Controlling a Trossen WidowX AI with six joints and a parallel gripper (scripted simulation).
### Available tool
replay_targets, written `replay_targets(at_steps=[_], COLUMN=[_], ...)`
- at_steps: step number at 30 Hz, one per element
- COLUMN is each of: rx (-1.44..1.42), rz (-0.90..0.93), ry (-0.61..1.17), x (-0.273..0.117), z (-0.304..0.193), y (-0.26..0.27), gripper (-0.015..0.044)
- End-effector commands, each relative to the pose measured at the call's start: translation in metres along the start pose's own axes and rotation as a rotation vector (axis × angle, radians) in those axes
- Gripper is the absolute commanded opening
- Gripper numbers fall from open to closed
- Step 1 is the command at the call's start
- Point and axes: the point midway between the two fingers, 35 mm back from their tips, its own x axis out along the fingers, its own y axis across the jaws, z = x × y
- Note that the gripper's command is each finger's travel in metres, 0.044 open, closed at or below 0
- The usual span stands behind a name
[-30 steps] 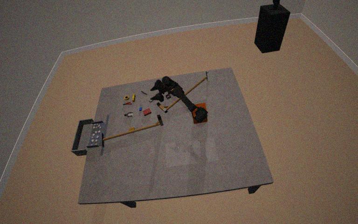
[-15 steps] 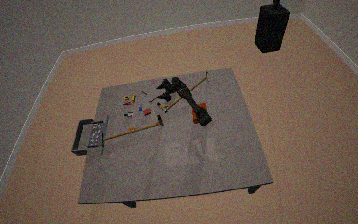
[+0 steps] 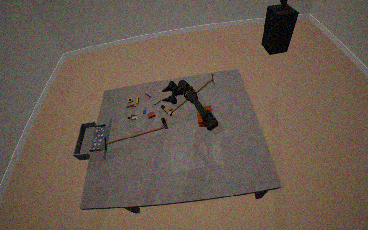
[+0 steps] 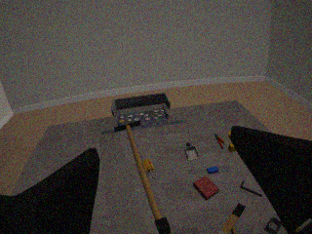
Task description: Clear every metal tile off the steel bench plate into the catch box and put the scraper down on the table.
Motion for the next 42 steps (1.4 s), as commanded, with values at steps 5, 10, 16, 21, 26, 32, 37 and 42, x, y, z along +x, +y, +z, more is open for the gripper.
replay_targets(at_steps=[5,10,16,21,26,32,37,42], rx=[0.002,0.002,0.002,0.004,0.010,0.015,0.019,0.021], rz=[0.003,0.003,0.003,0.008,0.021,0.036,0.048,0.060], ry=[0.001,0.001,0.001,0.013,0.052,0.101,0.143,0.185], x=[0.000,0.000,0.000,0.005,0.022,0.044,0.063,0.083], z=[0.000,0.000,0.000,0.001,0.002,0.003,0.002,-0.001], y=[0.001,0.001,0.001,0.001,0.000,0.000,0.001,0.002], gripper=[0.0440,0.0440,0.0440,0.0440,0.0440,0.0440,0.0440,0.0440])
